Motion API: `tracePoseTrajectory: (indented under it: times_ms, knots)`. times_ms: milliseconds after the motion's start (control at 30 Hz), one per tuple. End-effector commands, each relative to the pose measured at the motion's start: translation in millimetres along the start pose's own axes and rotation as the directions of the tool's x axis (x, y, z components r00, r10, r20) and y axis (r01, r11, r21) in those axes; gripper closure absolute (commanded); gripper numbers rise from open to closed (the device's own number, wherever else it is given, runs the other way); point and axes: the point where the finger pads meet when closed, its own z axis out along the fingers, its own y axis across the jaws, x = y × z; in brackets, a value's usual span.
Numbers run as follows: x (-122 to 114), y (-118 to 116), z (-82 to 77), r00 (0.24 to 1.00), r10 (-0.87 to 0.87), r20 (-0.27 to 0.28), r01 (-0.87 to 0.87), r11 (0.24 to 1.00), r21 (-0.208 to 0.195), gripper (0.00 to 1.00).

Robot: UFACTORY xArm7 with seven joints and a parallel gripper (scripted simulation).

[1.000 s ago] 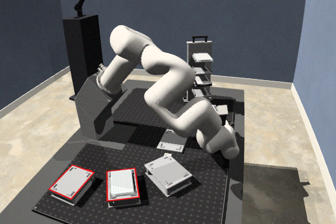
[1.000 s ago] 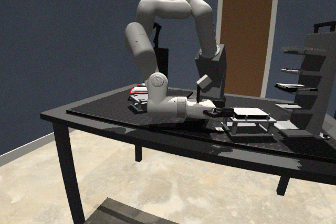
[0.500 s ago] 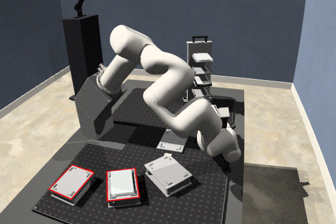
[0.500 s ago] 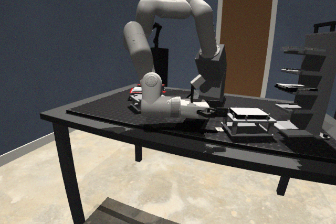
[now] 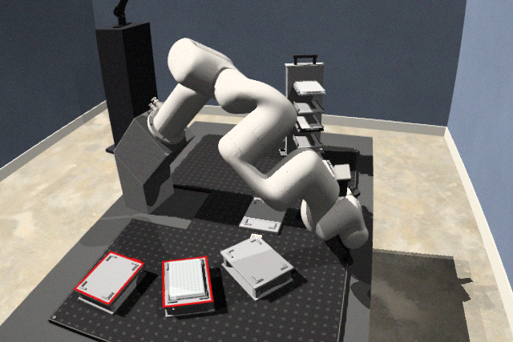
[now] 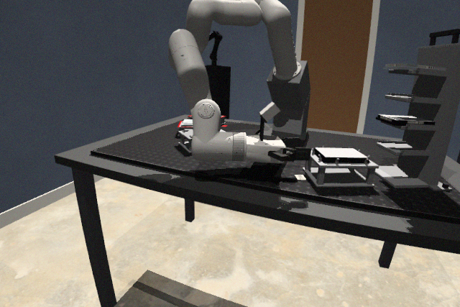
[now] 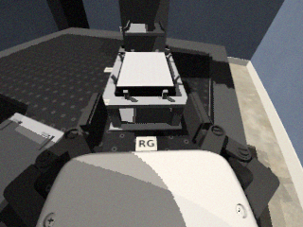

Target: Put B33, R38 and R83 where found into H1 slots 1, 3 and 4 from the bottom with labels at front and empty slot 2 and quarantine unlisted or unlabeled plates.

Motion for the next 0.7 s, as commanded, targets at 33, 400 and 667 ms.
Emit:
tracePoseTrajectory:
  times_ms: [33, 400, 667]
  knots:
    - [0.9, 0.8, -0.2, 1.0, -0.002, 0.0, 0.002, 1.0, 0.001, 0.0]
    - [16.8, 0.8, 0.6, 1.0, -0.002, 0.0, 0.002, 1.0, 0.001, 0.0]
    - [38.1, 0.8, 1.8, 1.0, -0.002, 0.0, 0.002, 1.0, 0.001, 0.0]
